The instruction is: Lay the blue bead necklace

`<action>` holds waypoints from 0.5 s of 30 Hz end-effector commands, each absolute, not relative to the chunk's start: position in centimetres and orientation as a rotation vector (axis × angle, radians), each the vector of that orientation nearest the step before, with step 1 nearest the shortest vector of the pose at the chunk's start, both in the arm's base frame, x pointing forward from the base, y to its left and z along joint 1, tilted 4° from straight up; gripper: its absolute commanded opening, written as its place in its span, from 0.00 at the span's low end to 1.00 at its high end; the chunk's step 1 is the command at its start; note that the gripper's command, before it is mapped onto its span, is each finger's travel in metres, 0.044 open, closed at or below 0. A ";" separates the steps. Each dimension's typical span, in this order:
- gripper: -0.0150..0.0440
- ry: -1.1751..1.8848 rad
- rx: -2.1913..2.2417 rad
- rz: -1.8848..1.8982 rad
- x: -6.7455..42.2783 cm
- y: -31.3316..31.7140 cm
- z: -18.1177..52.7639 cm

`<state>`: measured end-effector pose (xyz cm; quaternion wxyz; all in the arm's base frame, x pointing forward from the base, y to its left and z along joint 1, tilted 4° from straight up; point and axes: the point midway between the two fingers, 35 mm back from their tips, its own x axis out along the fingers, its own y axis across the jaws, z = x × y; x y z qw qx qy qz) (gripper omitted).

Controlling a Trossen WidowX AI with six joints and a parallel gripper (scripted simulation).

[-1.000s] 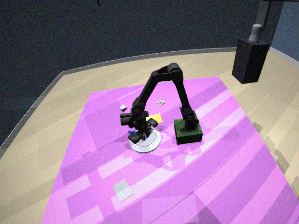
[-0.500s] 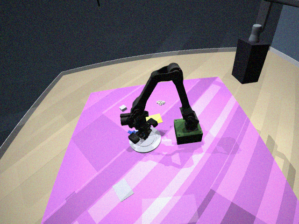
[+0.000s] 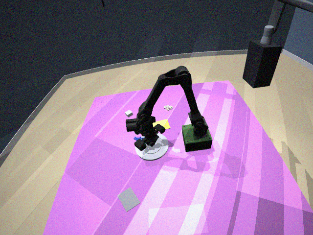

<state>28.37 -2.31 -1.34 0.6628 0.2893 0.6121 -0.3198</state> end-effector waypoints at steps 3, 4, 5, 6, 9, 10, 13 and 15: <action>0.25 1.382 0.654 -0.722 28.4 -2.3 -1.3; 0.25 1.382 0.654 -0.722 28.4 -2.3 -1.3; 0.25 1.383 0.654 -0.723 28.4 -2.3 -1.1; 0.25 1.383 0.654 -0.723 28.4 -2.3 -0.9; 0.25 1.385 0.653 -0.725 28.3 -2.2 0.1; 0.25 1.385 0.653 -0.725 28.3 -2.2 0.4; 0.25 1.386 0.652 -0.727 28.2 -2.2 1.1; 0.25 1.386 0.652 -0.727 28.2 -2.2 1.2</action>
